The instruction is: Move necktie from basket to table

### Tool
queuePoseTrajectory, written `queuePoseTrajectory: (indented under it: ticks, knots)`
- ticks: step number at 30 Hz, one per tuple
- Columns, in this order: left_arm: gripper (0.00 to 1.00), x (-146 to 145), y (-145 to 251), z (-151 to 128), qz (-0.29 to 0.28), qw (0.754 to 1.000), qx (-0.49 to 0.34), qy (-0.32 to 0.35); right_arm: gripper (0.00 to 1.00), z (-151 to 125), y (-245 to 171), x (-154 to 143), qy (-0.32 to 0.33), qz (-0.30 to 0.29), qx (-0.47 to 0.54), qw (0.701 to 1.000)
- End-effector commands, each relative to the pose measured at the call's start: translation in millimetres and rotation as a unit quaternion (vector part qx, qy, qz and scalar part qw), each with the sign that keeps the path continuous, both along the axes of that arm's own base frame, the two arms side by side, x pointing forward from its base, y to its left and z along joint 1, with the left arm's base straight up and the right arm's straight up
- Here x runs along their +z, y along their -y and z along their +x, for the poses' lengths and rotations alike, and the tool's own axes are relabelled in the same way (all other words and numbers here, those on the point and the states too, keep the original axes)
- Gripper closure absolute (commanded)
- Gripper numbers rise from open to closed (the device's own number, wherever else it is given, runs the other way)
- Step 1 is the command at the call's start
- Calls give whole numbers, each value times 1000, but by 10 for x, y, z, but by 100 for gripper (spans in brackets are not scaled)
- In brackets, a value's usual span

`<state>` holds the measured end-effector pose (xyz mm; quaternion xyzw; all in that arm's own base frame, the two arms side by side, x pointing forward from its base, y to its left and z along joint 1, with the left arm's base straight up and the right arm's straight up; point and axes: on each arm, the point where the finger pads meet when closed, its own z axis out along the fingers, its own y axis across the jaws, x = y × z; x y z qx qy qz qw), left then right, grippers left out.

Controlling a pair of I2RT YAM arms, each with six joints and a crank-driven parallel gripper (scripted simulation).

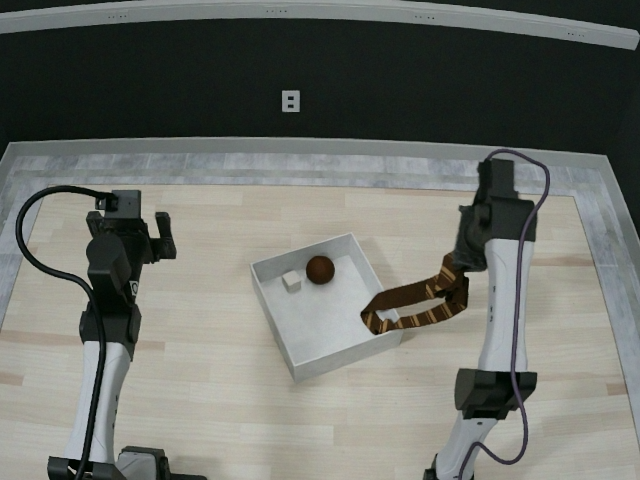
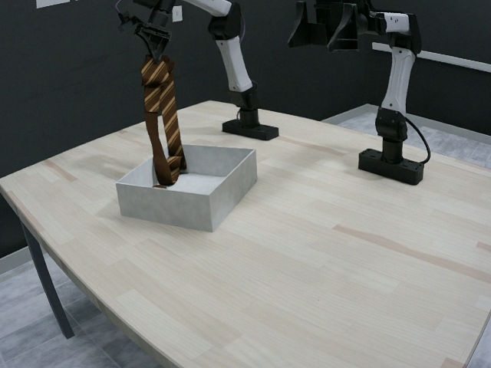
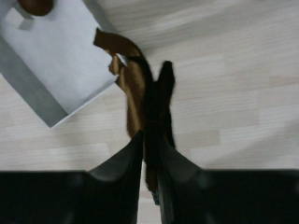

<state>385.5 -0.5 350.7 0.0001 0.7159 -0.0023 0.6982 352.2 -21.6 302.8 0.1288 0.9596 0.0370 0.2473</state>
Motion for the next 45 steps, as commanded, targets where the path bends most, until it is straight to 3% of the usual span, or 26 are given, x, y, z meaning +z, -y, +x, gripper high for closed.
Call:
queuePoseTrajectory:
  ticks: [1, 21, 45]
  knots:
    - [0, 0, 0, 0, 0, 1000, 0, 0, 95, -180, 213, 107, -160, -10, 30, 987]
    - [0, 0, 0, 0, 0, 1000, 0, 0, 95, -726, 1319, 99, -169, -37, 23, 985]
    - [0, 0, 0, 0, 0, 1000, 0, 0, 95, -1219, 2319, 95, -191, -61, 26, 979]
